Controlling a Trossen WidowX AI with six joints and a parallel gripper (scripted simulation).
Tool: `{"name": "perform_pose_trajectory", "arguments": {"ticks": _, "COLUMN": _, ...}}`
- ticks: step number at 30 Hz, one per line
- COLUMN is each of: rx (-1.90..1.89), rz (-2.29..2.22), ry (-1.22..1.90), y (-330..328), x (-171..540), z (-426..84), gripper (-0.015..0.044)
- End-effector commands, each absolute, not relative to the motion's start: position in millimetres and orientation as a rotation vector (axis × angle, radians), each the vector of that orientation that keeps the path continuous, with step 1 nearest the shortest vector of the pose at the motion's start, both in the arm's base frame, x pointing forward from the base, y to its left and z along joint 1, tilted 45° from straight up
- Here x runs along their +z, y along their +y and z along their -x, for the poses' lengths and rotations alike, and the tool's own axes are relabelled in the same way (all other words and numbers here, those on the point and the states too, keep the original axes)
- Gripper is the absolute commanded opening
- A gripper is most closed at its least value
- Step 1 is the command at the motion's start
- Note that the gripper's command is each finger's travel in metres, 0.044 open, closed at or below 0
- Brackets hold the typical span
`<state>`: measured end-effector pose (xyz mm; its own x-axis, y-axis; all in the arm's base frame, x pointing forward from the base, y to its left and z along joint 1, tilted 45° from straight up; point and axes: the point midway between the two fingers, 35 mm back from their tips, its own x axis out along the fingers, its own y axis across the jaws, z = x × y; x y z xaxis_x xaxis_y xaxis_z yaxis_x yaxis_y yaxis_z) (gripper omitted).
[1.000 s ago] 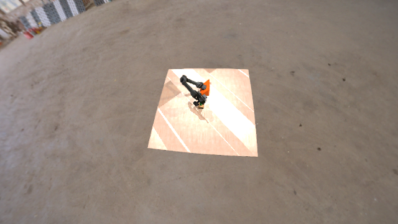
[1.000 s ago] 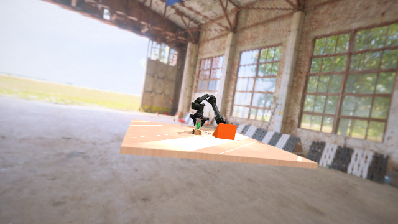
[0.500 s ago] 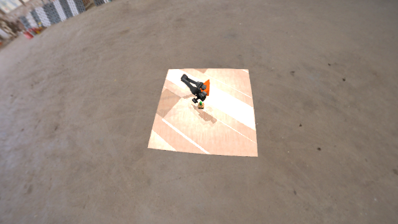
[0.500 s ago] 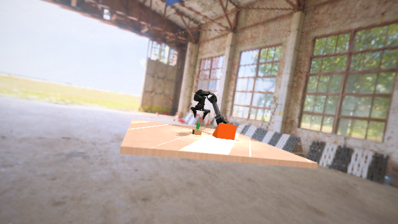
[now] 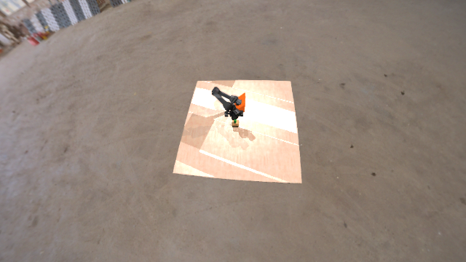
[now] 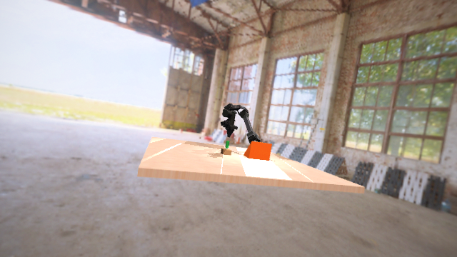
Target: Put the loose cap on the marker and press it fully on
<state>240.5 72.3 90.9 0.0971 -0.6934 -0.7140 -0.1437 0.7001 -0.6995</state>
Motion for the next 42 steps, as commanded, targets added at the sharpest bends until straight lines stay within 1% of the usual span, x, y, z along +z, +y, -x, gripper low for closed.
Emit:
{"name": "perform_pose_trajectory", "arguments": {"ticks": 1, "rx": -0.518, "rz": 0.691, "ry": 1.422, "y": 71, "x": 88, "z": -241, "gripper": 0.0}}
{"name": "perform_pose_trajectory", "arguments": {"ticks": 14, "rx": -0.518, "rz": 0.691, "ry": 1.422, "y": 69, "x": 86, "z": -241, "gripper": 0.0}}
{"name": "perform_pose_trajectory", "arguments": {"ticks": 39, "rx": -0.519, "rz": 0.691, "ry": 1.421, "y": 43, "x": 60, "z": -245, "gripper": 0.0}}
{"name": "perform_pose_trajectory", "arguments": {"ticks": 42, "rx": -0.517, "rz": 0.686, "ry": 1.421, "y": 49, "x": 63, "z": -244, "gripper": 0.0}}
